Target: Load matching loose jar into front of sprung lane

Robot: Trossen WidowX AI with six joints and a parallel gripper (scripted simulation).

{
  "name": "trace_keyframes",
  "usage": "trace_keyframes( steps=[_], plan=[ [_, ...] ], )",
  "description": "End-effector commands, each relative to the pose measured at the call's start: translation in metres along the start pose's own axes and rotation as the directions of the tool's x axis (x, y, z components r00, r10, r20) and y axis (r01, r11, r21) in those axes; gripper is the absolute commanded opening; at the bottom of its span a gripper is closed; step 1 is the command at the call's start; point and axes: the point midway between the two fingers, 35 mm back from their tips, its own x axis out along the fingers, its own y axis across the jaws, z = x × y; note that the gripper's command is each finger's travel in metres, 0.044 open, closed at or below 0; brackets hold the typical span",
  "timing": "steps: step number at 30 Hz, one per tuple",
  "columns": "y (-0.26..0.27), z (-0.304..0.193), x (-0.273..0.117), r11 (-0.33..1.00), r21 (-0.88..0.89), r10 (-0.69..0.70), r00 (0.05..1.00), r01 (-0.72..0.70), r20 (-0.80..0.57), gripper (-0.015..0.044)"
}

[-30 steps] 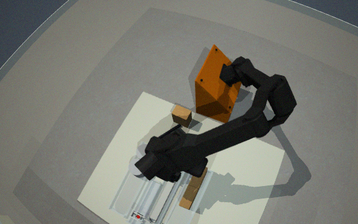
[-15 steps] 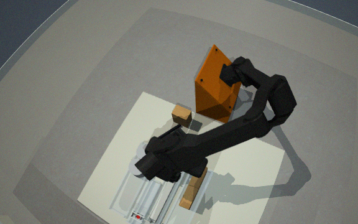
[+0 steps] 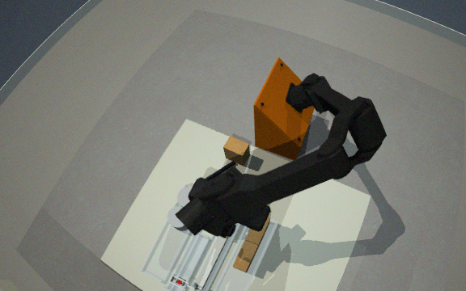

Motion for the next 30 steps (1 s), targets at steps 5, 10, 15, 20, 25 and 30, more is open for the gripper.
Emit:
trace_keyframes(
  steps=[5,10,15,20,25,30],
  plan=[
    [0.0019,0.0064,-0.0009,1.000,-0.015,0.006,1.000,-0.005,0.020,0.0000],
    [0.0019,0.0065,-0.0009,1.000,-0.015,0.006,1.000,-0.005,0.020,0.0000],
    [0.0020,0.0071,-0.0010,1.000,-0.015,0.006,1.000,-0.005,0.020,0.0000],
    [0.0020,0.0078,-0.0010,1.000,-0.015,0.006,1.000,-0.005,0.020,0.0000],
    [0.0020,0.0085,-0.0010,1.000,-0.015,0.006,1.000,-0.005,0.020,0.0000],
    [0.0020,0.0092,-0.0010,1.000,-0.015,0.006,1.000,-0.005,0.020,0.0000]
  ],
)
